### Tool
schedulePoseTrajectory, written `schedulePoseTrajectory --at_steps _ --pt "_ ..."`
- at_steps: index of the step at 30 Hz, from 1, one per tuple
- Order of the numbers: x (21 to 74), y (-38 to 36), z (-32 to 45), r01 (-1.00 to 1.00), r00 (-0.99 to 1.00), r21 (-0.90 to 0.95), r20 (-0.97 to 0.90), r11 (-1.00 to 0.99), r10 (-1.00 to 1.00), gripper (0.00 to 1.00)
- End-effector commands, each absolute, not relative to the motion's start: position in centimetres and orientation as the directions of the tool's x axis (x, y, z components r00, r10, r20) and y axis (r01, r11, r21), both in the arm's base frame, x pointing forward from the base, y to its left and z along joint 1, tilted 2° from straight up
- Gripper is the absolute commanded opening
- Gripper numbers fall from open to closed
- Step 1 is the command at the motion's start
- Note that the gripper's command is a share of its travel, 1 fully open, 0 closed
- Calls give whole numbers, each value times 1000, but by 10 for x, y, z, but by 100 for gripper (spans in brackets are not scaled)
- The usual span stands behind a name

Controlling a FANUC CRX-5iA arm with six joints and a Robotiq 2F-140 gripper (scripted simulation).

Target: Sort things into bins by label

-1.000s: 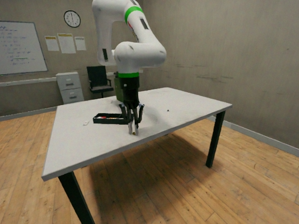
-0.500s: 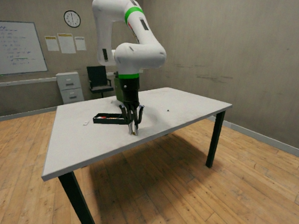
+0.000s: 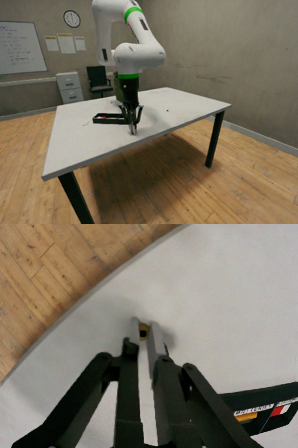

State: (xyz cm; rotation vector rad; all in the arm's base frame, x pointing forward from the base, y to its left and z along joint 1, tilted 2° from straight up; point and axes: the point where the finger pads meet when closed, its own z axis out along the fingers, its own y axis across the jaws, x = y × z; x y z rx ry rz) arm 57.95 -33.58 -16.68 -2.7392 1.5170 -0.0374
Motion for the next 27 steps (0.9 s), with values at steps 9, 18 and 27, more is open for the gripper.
schedulePoseTrajectory --at_steps 9,18,27 --pt "580 -336 -167 -847 530 -21 16 -531 -848 16" --pt "579 -336 -160 -847 530 -21 16 -531 -848 16" --pt "579 -336 -137 -847 530 -21 16 -531 -848 16"
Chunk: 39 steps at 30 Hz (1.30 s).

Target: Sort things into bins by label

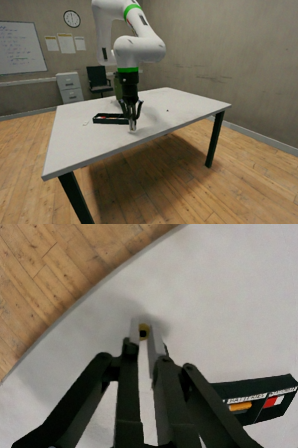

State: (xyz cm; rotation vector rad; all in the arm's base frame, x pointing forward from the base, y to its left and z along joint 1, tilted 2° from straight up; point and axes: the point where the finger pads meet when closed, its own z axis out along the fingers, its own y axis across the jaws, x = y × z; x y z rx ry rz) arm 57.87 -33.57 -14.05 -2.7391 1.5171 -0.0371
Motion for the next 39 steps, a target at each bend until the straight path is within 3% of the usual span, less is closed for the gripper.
schedulePoseTrajectory --at_steps 1,23,39 --pt "579 -336 -133 -847 530 -21 16 -531 -848 16" --pt "578 -336 -107 -847 530 -21 16 -531 -848 16" --pt "499 -308 -109 -847 530 -21 16 -531 -848 16"
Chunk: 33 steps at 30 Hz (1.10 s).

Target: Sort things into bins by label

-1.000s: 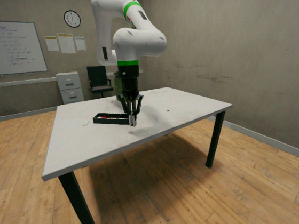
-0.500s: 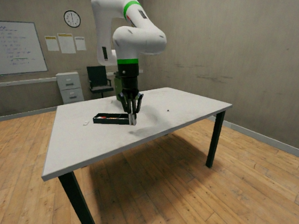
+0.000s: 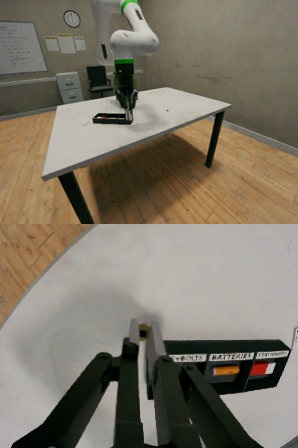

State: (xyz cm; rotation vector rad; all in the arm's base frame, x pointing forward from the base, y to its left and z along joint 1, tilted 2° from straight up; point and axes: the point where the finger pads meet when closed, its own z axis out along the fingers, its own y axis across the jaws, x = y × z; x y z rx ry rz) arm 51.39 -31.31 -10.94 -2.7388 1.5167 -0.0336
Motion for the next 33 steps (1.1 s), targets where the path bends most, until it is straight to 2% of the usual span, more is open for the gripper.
schedulePoseTrajectory --at_steps 1,3,6,11,12,18,26,28,29,33 --pt "493 -306 -109 -847 530 -21 16 -531 -848 16" --pt "489 -304 -110 -847 530 -21 16 -531 -848 16" --pt "472 -298 -110 -917 398 -23 13 -398 -917 16" --pt "455 -292 -110 -944 330 -24 9 -330 -944 16" --pt "450 -290 -111 -973 230 -25 7 -231 -973 16" --pt "416 -278 -112 -998 51 -27 -6 -51 -999 16" --pt "414 -278 -112 -974 -223 -26 -23 223 -975 16" --pt "414 -278 -112 -974 -223 -26 -23 223 -975 16" --pt "414 -278 -112 -947 -318 -26 -25 319 -948 16" --pt "414 -278 -112 -905 -423 -25 -31 424 -905 16"
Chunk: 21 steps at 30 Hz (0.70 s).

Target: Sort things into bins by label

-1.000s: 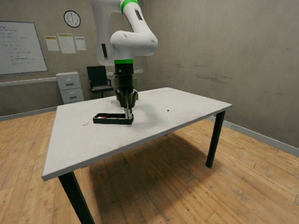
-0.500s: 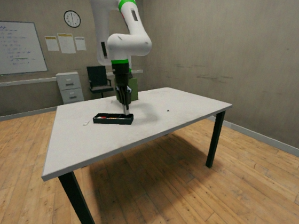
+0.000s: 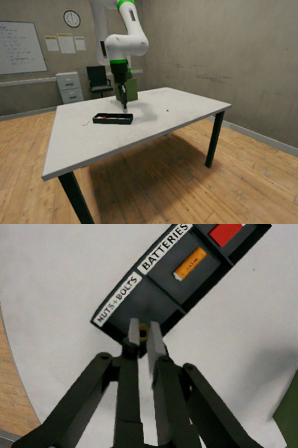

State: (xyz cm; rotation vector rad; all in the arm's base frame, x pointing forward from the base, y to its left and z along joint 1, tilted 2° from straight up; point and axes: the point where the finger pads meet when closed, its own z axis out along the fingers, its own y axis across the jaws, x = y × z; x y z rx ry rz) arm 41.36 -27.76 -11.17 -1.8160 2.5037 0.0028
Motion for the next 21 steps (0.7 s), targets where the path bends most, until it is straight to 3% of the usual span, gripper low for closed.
schedulePoseTrajectory --at_steps 1,13,21 --pt "414 -278 -112 -890 -455 -24 -33 455 -890 16" --pt "414 -278 -112 -661 -750 -19 -18 750 -661 16" --pt "414 -278 -112 -661 -750 -19 -18 750 -661 16"
